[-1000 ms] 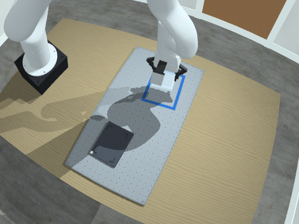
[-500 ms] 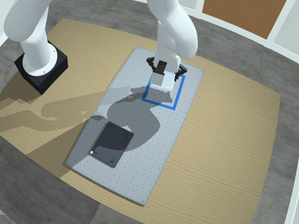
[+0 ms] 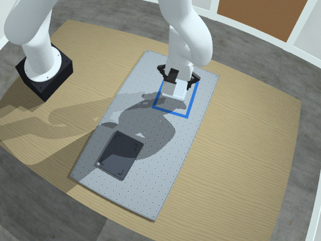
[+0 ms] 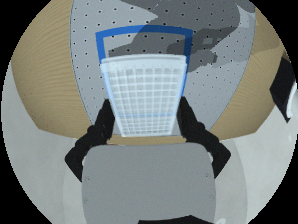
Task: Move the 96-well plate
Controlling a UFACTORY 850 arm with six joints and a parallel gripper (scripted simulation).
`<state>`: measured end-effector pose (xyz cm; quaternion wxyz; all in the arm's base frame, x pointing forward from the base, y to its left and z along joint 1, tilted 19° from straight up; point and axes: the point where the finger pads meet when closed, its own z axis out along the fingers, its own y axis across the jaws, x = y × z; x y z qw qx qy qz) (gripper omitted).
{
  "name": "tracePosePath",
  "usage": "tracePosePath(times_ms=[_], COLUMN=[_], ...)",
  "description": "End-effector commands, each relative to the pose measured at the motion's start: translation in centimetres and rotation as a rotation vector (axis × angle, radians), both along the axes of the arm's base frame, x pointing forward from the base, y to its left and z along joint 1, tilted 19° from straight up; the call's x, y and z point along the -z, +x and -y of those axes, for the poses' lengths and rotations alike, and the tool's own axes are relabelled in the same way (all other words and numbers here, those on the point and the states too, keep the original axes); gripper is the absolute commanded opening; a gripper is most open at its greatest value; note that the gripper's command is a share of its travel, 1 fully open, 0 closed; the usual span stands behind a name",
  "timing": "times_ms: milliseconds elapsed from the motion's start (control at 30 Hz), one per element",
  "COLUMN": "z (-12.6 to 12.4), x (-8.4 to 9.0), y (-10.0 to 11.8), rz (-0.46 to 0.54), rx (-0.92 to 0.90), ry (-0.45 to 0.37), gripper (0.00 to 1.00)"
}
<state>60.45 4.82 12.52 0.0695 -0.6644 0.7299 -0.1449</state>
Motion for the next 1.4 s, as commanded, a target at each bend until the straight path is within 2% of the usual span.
tracePosePath(times_ms=[0,967,1367], z=[0.1,0.6,0.6], x=[0.7,4.6,4.6], y=[0.3,1.5,1.6], rz=[0.003,0.003,0.003], rx=[0.000,0.000,0.000], ry=[-0.001,-0.001,-0.001], gripper=[0.00,0.00,0.00])
